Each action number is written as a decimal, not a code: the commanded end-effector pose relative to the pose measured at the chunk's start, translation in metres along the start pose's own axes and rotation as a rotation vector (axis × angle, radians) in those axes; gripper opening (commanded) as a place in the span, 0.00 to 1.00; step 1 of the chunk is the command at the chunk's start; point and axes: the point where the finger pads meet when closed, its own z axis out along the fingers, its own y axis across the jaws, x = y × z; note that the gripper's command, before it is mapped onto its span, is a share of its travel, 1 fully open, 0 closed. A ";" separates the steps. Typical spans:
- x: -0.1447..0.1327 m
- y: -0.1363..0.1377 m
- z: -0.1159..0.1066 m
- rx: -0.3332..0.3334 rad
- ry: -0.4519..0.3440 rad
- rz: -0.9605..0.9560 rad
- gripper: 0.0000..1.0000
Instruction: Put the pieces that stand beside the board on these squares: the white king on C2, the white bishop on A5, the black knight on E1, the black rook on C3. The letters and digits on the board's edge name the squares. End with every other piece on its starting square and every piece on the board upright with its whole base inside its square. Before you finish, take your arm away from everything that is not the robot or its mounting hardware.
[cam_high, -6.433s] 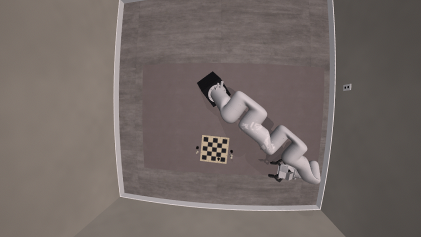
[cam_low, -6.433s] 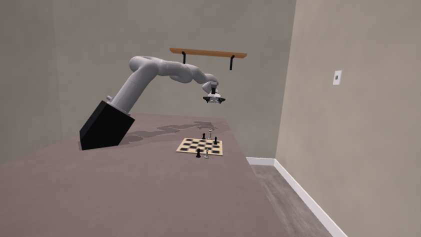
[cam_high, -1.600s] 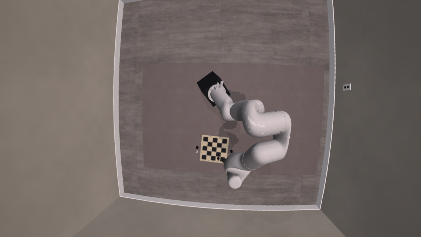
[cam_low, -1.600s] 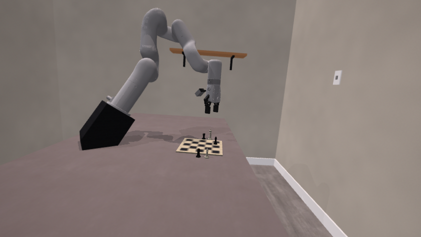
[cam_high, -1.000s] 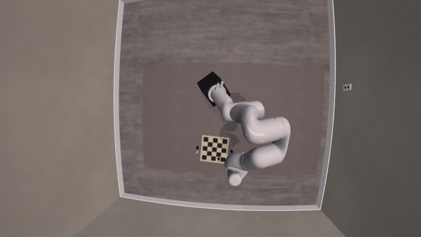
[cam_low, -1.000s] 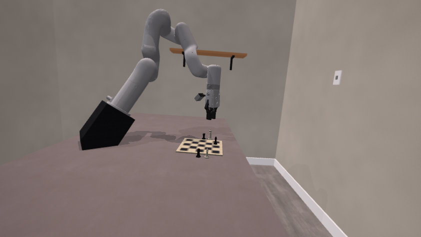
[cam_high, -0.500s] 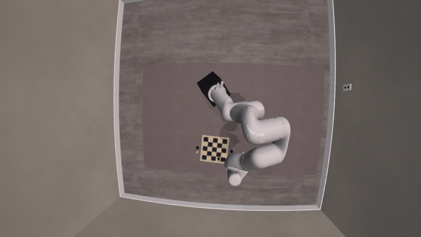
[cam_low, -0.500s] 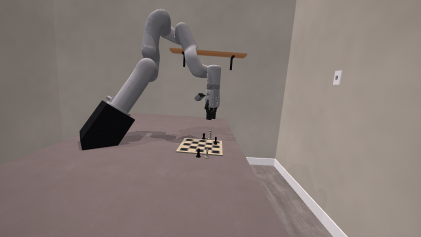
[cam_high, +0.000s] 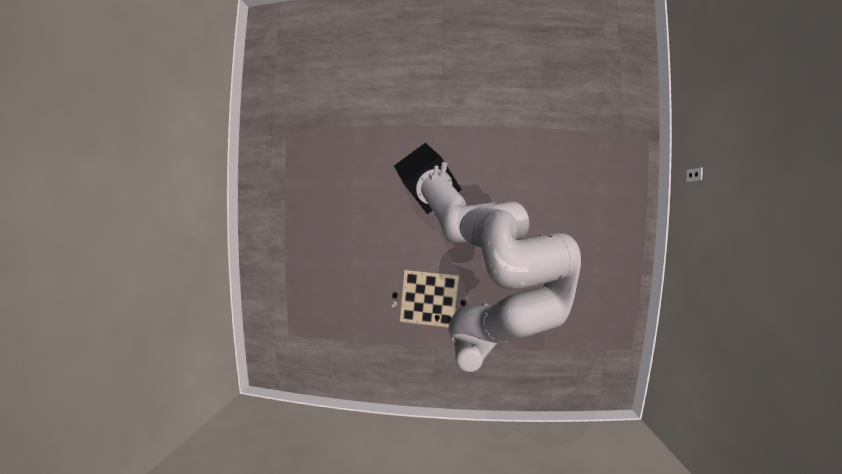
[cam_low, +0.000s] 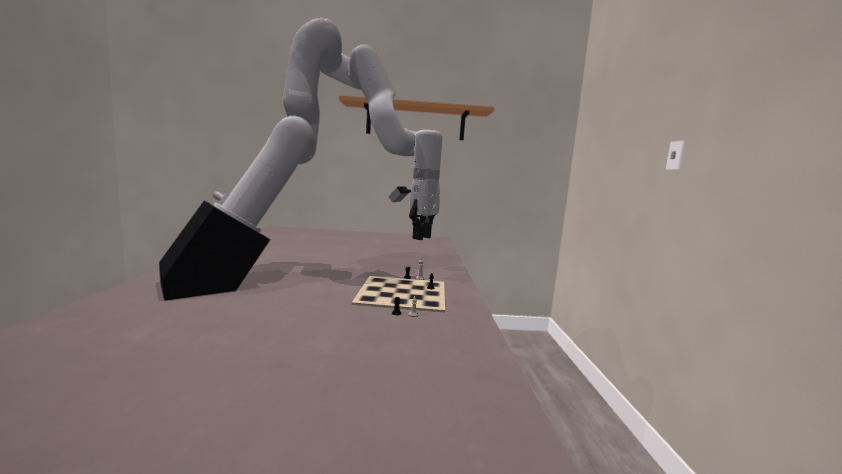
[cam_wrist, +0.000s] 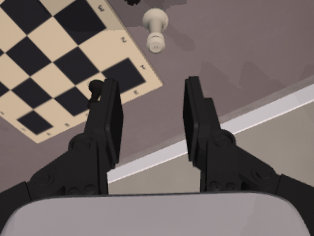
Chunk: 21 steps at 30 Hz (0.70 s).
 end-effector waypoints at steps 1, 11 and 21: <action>-0.001 0.001 -0.001 -0.002 -0.003 -0.001 0.42; -0.001 0.001 0.005 -0.006 -0.001 -0.001 0.42; -0.001 0.002 0.016 -0.006 -0.001 -0.001 0.42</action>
